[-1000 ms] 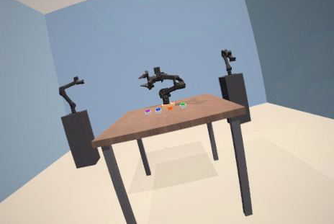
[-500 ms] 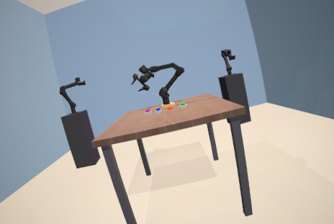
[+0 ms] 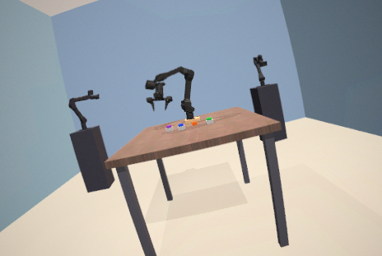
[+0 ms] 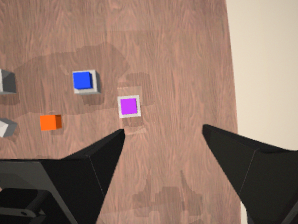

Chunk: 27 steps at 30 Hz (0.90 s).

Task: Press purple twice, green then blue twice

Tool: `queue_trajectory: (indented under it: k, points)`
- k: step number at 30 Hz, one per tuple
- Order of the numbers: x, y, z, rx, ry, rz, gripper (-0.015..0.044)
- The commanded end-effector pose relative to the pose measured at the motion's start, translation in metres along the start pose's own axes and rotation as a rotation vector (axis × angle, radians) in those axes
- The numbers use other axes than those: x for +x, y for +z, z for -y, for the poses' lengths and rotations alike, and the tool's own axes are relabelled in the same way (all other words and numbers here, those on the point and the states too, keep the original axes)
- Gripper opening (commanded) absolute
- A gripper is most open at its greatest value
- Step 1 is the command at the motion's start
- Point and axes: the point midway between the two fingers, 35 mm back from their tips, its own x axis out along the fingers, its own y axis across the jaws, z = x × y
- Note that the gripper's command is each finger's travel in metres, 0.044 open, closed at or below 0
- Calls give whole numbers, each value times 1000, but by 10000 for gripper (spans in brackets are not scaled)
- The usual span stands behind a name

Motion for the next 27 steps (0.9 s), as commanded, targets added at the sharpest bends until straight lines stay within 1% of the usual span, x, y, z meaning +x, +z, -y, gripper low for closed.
queue_trajectory:
  k: [1, 5, 10, 12, 15, 17, 24, 25, 27]
  points:
    - [18, 18, -20, 12, 108, -144, 400]
    - [33, 34, -42, -1, 169, -303, 400]
    - [33, 35, -43, -2, 171, -311, 400]
    - [41, 33, -44, -2, 171, -311, 348]
    - [75, 23, -50, -2, 171, -311, 269]
    - [89, 17, -53, -2, 171, -311, 216]
    - [91, 16, -54, -2, 171, -311, 32]
    - [91, 16, -54, -2, 171, -311, 20]
    - [91, 16, -54, -2, 171, -311, 20]
